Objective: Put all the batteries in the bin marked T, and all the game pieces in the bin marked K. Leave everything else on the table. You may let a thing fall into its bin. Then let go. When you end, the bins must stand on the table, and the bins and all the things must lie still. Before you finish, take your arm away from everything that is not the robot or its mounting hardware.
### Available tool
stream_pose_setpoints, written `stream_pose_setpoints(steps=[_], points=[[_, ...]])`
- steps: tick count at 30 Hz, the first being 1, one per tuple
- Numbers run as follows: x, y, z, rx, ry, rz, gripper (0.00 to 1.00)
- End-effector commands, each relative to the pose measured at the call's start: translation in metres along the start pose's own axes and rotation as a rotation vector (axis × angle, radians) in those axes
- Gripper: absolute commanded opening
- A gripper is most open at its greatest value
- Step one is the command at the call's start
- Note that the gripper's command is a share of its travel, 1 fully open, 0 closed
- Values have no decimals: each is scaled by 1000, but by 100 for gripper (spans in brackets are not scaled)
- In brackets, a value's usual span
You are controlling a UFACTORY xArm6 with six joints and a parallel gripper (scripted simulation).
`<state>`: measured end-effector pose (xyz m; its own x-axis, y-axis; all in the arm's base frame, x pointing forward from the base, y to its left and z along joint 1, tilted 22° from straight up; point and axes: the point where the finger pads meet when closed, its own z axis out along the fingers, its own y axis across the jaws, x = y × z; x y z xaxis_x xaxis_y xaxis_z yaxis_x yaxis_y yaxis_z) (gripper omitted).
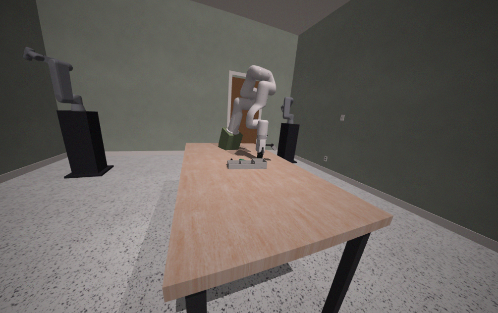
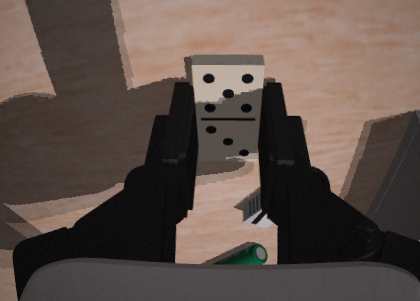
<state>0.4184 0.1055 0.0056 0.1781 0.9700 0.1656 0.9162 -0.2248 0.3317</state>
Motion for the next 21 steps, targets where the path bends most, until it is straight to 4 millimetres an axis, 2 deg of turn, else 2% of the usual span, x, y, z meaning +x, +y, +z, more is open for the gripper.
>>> stream_pose_setpoints(steps=[1,5,19,21], points=[[0,1,-1,-2,1,0,0],[0,1,-1,-2,1,0,0],[0,1,-47,-2,1,0,0],[0,1,-47,-2,1,0,0]])
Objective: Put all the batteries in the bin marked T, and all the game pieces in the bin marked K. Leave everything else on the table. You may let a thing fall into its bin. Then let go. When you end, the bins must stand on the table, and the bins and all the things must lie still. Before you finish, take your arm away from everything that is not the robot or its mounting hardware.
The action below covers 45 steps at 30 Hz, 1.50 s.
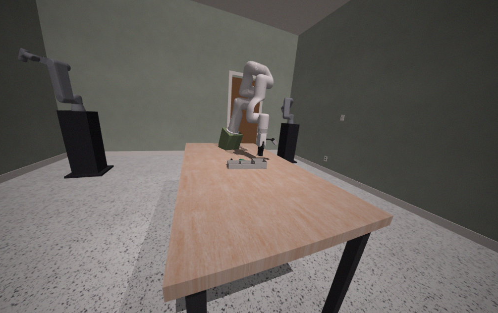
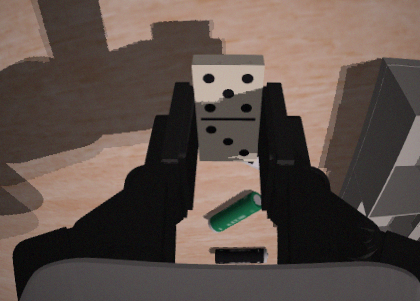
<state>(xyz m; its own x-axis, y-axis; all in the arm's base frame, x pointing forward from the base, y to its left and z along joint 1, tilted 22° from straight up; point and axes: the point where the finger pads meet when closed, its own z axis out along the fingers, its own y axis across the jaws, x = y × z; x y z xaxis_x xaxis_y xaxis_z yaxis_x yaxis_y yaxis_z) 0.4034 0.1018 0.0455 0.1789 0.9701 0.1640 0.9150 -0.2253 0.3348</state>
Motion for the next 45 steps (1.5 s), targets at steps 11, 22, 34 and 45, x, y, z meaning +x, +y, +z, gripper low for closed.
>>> stream_pose_setpoints(steps=[11,22,34,45], points=[[0,1,-18,1,3,0,0],[0,0,-24,1,3,0,0],[-46,28,-24,1,2,0,0],[-103,62,-24,1,2,0,0]])
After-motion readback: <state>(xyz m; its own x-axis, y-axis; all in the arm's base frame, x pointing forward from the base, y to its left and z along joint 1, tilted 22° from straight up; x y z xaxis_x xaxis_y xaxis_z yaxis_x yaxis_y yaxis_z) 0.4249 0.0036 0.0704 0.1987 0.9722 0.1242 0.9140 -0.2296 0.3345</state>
